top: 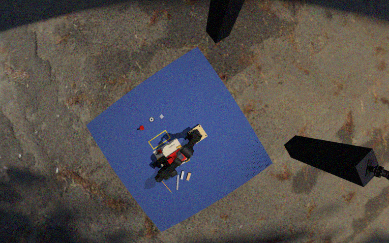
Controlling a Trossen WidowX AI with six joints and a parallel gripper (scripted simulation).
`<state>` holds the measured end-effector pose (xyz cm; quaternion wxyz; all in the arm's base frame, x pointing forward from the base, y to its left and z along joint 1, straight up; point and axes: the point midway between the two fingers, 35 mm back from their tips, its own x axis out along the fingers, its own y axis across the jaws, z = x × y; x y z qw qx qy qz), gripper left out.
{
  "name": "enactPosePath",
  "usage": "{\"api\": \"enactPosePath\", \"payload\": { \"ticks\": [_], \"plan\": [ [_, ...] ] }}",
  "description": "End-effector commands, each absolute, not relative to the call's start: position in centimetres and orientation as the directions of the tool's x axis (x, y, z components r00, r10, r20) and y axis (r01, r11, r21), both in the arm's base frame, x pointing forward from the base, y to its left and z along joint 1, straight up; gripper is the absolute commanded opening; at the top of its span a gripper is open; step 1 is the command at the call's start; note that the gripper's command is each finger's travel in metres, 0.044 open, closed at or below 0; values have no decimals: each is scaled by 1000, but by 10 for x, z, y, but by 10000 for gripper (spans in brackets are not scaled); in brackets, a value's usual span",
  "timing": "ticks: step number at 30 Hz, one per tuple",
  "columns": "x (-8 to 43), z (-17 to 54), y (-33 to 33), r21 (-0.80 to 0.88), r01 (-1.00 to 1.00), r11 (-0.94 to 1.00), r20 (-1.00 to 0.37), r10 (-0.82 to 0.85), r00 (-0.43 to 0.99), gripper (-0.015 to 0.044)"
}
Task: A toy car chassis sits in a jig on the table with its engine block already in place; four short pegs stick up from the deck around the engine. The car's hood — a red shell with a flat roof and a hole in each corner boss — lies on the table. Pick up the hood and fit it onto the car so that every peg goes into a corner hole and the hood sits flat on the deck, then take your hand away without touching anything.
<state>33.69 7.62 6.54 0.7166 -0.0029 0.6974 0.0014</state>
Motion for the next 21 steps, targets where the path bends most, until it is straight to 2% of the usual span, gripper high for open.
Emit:
{"api": "enactPosePath", "payload": {
  "ticks": [1,21],
  "plan": [
    [337,63,76,0,-1,1000,-1000,0,26,0],
    [337,56,76,-1,-1,1000,-1000,-1,26,0]
  ]
}}
